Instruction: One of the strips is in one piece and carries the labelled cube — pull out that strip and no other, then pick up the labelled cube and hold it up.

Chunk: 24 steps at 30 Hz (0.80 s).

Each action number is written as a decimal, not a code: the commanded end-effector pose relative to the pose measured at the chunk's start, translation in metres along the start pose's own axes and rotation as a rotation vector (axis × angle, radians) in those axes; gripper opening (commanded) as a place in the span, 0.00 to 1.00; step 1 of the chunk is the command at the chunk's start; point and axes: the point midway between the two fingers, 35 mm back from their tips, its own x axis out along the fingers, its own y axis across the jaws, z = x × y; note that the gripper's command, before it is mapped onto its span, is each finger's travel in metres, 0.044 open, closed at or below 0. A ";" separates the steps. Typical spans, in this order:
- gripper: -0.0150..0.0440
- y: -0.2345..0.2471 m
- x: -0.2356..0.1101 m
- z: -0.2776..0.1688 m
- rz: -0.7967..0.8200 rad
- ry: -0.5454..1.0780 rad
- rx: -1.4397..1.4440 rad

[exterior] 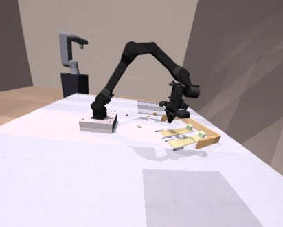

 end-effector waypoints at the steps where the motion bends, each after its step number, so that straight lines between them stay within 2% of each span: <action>1: 0.25 0.002 0.011 -0.001 0.009 0.012 -0.007; 24: 0.25 0.004 0.049 0.001 0.010 0.012 -0.007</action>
